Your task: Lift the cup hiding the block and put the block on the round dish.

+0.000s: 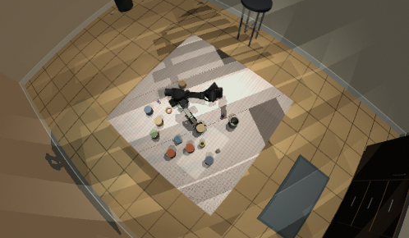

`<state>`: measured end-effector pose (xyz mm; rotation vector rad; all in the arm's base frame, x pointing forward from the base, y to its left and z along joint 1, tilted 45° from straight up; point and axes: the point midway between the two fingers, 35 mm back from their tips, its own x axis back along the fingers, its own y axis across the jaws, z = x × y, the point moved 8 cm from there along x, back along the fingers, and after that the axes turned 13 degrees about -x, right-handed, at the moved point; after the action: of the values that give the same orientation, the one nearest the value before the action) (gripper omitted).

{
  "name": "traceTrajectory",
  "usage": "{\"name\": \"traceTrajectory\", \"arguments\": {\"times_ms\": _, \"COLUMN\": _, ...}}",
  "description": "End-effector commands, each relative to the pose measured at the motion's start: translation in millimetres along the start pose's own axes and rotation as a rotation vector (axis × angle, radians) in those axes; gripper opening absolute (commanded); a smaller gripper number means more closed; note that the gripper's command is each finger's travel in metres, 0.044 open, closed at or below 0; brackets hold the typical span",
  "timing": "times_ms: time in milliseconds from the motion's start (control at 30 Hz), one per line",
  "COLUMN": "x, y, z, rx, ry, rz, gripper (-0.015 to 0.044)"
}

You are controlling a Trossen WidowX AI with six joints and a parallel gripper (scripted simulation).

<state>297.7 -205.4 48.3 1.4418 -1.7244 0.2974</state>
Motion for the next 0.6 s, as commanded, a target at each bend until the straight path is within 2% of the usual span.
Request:
{"name": "traceTrajectory", "arguments": {"times_ms": 0, "x": -5.6, "y": 0.2, "z": -1.6, "rx": -0.001, "ry": -0.003, "rz": -0.002, "gripper": 0.0260}}
{"name": "traceTrajectory", "arguments": {"times_ms": 567, "x": -32.0, "y": -0.2, "z": -1.8, "rx": -0.001, "ry": -0.004, "rz": -0.001, "gripper": 0.0260}}
